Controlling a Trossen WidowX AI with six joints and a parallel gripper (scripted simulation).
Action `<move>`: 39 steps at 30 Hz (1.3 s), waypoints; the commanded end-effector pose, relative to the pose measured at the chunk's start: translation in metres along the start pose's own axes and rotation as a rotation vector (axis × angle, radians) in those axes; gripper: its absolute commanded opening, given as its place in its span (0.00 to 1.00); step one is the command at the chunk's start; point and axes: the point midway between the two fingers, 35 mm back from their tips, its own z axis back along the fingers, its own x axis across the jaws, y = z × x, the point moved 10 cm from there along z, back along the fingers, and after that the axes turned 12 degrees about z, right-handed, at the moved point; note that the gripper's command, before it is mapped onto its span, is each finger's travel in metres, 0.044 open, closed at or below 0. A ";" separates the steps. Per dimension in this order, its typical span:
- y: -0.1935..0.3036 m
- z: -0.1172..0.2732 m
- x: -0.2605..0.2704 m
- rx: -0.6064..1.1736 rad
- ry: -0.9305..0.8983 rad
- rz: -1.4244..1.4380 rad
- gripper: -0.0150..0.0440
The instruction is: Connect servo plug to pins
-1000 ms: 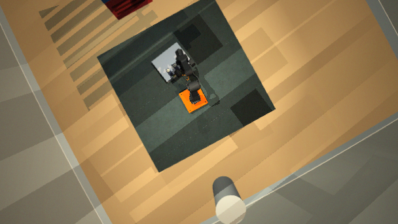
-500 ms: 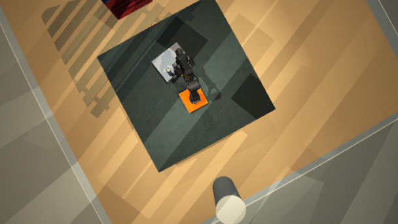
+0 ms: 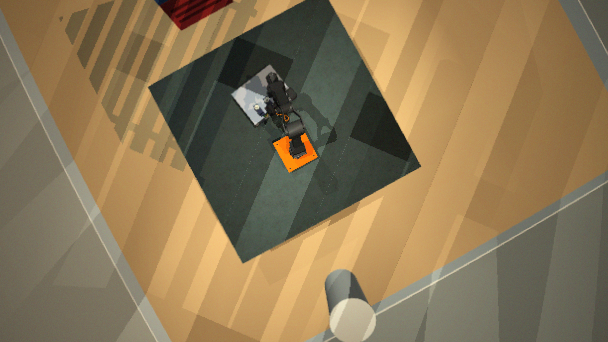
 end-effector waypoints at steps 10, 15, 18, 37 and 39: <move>-0.007 0.000 -0.001 -0.006 -0.002 -0.002 0.30; -0.003 -0.003 -0.002 -0.006 -0.002 -0.002 0.52; -0.003 0.000 -0.002 -0.006 -0.002 -0.002 0.65; -0.002 0.058 -0.002 -0.006 -0.002 -0.002 1.00; -0.002 0.058 -0.002 -0.006 -0.002 -0.002 1.00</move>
